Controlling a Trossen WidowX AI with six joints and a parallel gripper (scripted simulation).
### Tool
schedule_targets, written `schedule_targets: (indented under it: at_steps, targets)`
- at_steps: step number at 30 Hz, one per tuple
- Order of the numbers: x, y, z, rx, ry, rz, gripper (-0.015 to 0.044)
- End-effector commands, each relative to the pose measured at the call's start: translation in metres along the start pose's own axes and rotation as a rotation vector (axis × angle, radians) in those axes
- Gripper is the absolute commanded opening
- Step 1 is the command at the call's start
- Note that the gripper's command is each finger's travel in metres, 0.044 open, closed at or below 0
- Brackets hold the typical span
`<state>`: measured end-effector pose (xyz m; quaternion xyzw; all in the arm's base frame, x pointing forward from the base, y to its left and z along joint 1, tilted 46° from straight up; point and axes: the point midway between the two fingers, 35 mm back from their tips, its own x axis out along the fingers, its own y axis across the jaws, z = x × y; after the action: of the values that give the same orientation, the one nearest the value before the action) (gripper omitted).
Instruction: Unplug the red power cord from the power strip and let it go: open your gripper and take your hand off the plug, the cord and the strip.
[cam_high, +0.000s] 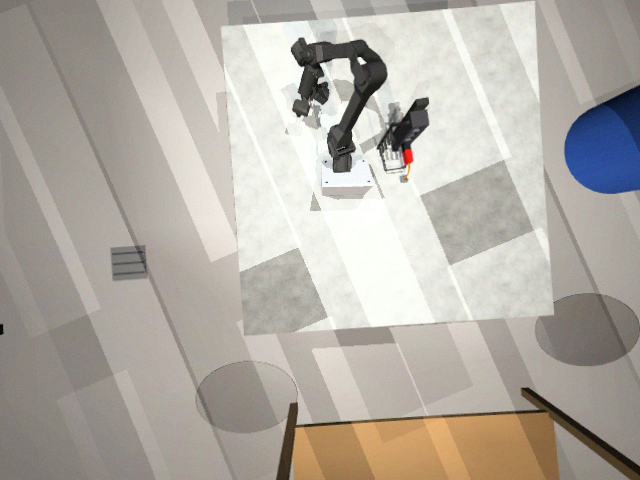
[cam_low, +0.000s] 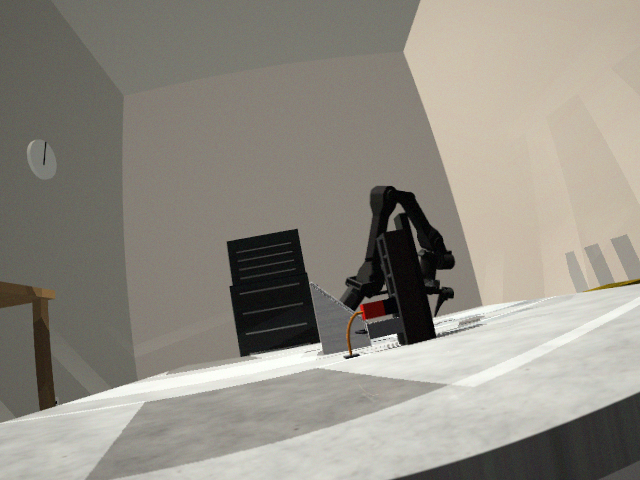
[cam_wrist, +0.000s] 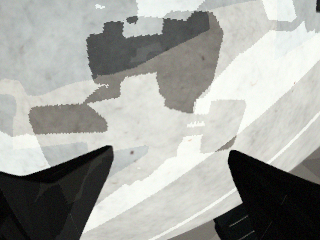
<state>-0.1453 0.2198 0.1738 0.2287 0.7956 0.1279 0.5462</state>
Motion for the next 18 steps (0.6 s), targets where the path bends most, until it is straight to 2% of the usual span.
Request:
schedule_targets:
  at_steps: [1, 9, 18]
  targets:
    - [0.0, 0.001, 0.0, 0.001, 0.001, 0.002, 0.0374]
    - [-0.005, 0.043, 0.008, -0.007, 0.009, 0.083, 0.0164]
    - [-0.026, 0.116, 0.061, -0.046, -0.082, 0.266, 0.016]
